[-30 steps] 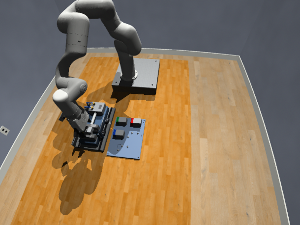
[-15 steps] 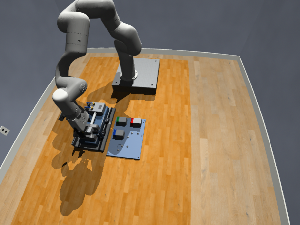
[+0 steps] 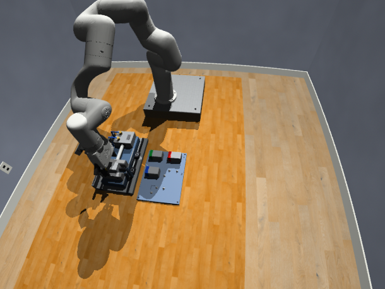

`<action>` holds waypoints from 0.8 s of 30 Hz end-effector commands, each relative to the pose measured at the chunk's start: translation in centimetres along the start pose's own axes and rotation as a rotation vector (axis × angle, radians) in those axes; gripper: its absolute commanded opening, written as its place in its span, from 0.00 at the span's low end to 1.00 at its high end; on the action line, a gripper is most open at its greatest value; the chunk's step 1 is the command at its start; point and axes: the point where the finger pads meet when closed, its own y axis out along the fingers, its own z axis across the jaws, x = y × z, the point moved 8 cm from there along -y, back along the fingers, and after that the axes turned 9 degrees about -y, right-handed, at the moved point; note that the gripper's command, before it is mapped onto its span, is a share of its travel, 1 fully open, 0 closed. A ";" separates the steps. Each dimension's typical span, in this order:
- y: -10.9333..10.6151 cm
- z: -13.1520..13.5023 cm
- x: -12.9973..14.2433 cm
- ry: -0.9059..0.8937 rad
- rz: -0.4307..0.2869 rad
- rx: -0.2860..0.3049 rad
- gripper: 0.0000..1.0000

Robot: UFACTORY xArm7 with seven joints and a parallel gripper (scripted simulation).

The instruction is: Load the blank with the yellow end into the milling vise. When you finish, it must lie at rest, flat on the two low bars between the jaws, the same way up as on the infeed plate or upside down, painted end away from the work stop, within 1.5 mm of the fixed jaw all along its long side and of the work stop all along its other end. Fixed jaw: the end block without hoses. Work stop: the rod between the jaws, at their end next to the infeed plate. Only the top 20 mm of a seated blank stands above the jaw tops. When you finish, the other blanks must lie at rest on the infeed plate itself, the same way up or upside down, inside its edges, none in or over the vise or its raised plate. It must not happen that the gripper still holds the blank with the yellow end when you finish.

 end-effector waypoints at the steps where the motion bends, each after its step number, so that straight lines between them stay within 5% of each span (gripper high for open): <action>1: -0.2 -0.1 -0.1 0.000 0.002 -0.004 1.00; 24: -0.6 -0.1 -0.1 0.000 0.002 -0.004 1.00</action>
